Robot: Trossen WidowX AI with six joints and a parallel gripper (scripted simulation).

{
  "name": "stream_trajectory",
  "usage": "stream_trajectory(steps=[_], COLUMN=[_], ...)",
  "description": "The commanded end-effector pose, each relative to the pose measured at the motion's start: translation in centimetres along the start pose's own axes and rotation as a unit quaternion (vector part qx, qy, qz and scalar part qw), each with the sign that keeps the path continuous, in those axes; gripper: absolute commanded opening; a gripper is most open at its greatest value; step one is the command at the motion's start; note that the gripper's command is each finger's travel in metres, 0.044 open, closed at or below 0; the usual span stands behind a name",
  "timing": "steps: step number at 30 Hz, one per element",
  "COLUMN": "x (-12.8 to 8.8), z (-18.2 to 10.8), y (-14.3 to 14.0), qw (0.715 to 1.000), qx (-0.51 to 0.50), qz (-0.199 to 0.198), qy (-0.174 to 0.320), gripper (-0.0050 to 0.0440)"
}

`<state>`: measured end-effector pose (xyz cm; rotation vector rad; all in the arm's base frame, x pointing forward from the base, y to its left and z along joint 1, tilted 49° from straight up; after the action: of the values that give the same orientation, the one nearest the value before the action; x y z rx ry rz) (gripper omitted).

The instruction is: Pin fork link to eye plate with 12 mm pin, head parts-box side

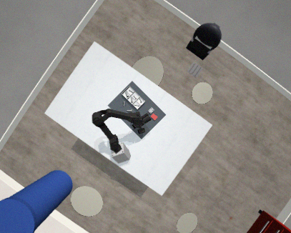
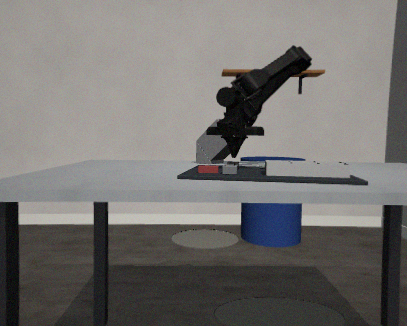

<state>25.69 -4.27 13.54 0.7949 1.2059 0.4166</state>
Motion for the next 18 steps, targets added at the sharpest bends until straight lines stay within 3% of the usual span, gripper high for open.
stream_trajectory(steps=[1,5,10,12,18], x=[0.02,0.03,0.04,0.04,0.05], z=[-0.12,-0.25,-0.48,-0.48,-0.89], y=[-0.03,-0.07,-0.15,-0.15,-0.27], qw=[0.994,0.970,0.917,0.917,0.801], qx=[0.111,0.241,0.399,0.399,0.598], qz=[0.002,0.002,0.001,0.001,0.001], qy=[0.000,0.001,0.001,0.001,0.001], gripper=[0.0000,0.0000,0.0000,0.0000,0.0000])
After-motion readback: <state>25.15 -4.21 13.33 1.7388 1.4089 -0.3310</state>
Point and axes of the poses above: the point midway between the two fingers, 35 mm back from their tips, its own x axis out along the fingers, its own y axis across the jaws, z = x × y, the point moved 10 cm from there along -x, back along the fingers, and after that the axes turned 13 degrees about -x, right-handed, at the moved point
